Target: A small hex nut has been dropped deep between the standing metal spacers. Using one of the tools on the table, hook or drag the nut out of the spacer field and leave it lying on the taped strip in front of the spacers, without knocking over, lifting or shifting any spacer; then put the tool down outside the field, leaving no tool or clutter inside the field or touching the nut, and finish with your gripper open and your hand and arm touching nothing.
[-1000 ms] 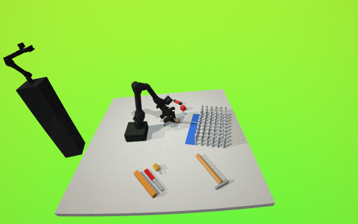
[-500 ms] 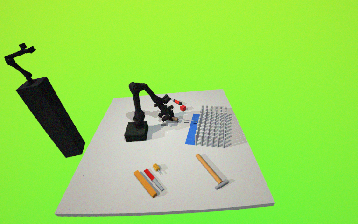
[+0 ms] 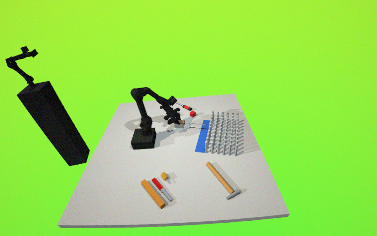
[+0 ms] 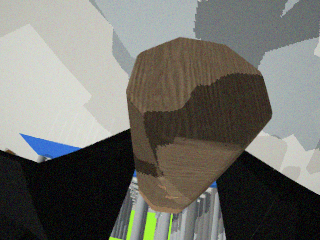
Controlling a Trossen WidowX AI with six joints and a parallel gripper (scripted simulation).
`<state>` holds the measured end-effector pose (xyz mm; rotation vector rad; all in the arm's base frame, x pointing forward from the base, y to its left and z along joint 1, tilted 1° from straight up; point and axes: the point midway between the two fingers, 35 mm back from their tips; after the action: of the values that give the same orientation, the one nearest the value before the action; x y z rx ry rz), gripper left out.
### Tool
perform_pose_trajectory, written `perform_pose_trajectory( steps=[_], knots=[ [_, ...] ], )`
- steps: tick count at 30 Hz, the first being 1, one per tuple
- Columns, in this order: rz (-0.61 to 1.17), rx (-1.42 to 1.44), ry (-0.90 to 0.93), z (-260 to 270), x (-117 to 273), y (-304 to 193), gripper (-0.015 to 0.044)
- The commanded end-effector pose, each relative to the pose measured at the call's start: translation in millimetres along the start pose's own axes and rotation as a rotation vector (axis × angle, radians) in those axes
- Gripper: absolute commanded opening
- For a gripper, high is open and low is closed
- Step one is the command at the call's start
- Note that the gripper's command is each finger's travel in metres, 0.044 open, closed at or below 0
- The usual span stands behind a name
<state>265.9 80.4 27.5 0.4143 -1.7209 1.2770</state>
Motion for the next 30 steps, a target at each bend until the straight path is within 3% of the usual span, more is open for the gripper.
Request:
perform_pose_trajectory(
  steps=[1,14,15,30],
  knots=[
    [0.015,-0.014,-0.006,-5.3,19.4,-19.1,0.0000],
    [0.015,-0.009,-0.009,0.2,85.4,-61.7,0.0000],
    [0.008,-0.015,-0.003,-2.1,68.5,-52.0,0.0000],
    [0.013,-0.179,0.107,36.2,45.0,-102.3,0.0000]
  ],
)
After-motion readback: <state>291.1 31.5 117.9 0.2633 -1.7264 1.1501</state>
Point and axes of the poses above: the point midway between the two fingers, 35 mm back from their tips, its own x axis back along the fingers, its own z axis across the jaws, y = z × x, and after that the axes turned 2 degrees about -x, right-handed
